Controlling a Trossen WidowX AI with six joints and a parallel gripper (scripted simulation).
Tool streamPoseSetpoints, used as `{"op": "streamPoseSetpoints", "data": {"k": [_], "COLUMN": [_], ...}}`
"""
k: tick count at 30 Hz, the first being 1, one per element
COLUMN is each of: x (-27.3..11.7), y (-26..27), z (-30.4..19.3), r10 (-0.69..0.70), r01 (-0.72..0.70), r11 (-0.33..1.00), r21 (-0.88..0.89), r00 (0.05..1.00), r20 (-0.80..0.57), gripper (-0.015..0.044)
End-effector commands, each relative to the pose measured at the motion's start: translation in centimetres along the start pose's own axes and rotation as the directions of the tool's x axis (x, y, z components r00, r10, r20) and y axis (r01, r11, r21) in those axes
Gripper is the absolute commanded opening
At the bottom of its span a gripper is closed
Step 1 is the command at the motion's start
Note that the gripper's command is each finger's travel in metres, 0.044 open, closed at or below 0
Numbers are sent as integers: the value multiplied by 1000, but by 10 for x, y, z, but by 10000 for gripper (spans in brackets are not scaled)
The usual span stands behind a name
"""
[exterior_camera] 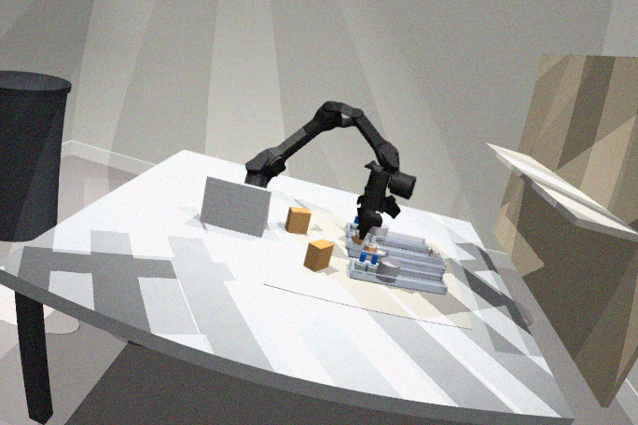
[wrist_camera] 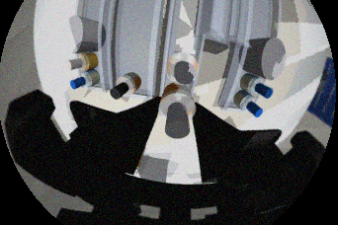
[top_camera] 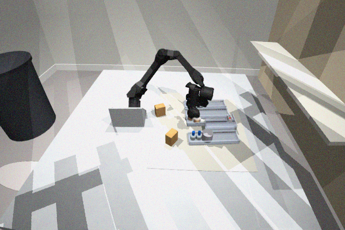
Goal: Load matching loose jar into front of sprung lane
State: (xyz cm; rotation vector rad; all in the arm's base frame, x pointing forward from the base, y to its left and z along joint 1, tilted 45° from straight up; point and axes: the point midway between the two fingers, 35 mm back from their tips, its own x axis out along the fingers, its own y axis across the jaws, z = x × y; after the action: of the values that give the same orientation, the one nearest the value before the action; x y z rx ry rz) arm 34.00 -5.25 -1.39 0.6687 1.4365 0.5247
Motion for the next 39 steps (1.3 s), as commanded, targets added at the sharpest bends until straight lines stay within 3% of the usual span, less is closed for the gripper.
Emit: {"op": "streamPoseSetpoints", "data": {"k": [1, 39], "x": [-1, 0], "y": [1, 1], "z": [6, 10], "r10": [7, 7], "r01": [-7, -7], "r11": [1000, 1000], "r21": [-10, -10], "r00": [1000, 1000], "r20": [21, 21], "gripper": [0, 0]}}
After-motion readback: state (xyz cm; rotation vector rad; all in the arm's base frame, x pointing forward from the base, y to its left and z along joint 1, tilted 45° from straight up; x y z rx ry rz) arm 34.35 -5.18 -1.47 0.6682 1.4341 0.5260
